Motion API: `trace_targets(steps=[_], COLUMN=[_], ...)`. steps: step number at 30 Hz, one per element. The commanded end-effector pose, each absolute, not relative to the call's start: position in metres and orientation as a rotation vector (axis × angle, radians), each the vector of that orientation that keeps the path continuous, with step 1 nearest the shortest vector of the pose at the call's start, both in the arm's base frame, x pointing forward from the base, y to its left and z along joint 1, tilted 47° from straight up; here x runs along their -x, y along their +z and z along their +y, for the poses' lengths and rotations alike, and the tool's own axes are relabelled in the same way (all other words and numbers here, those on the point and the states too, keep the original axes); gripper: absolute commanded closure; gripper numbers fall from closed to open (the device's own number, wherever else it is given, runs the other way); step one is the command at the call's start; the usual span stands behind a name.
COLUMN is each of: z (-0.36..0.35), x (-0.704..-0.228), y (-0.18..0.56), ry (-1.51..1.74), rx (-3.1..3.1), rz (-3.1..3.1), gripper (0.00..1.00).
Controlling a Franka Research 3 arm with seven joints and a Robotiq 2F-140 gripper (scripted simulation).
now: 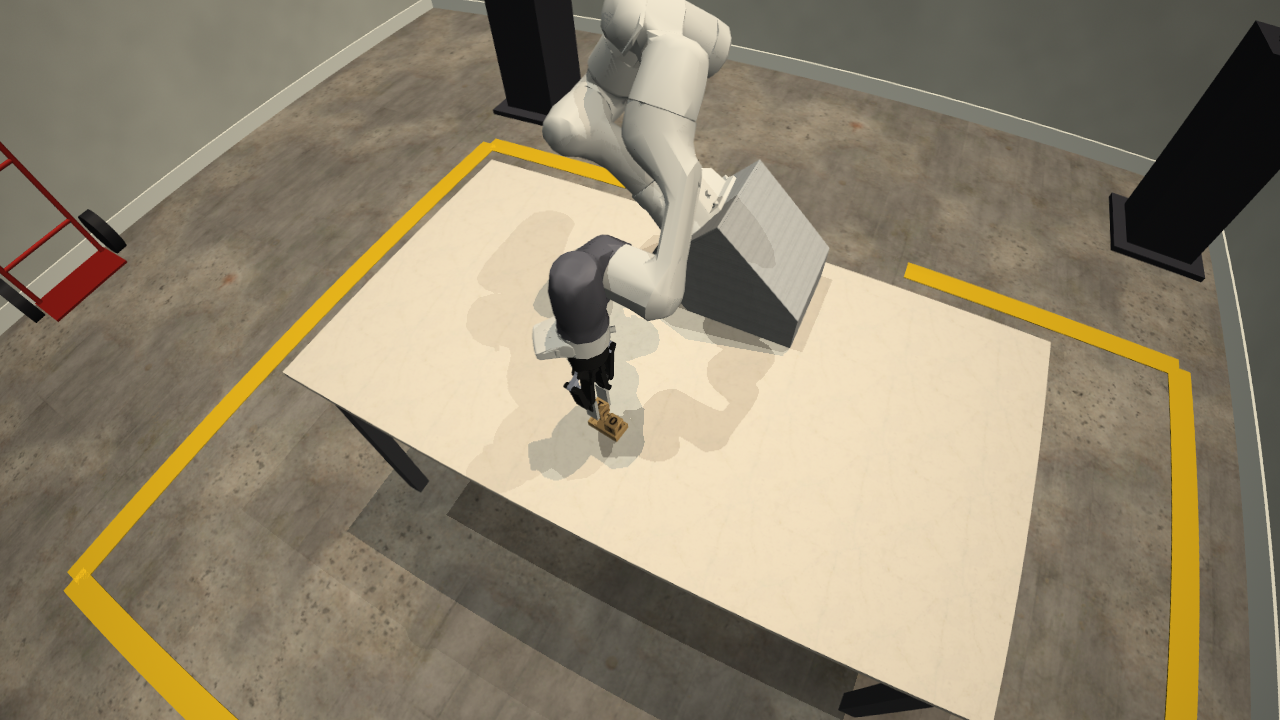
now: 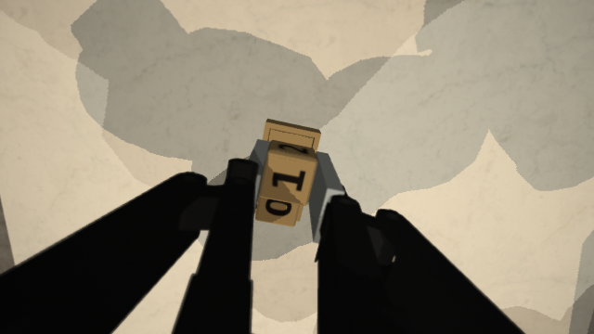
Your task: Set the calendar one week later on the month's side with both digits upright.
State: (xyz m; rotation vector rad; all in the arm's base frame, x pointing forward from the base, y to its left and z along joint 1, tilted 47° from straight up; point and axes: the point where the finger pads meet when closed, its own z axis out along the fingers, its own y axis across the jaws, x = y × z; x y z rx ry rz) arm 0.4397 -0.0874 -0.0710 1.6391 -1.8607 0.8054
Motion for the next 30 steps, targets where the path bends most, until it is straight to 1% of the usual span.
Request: trace_targets(steps=[1, 30], z=[-0.0869, -0.0908], x=[-0.4418, -0.4419], y=[-0.0703, -0.0739], ry=[0.807, 0.807], rx=[-1.646, -1.646], rz=[-1.857, -1.857], gripper=[0.84, 0.84])
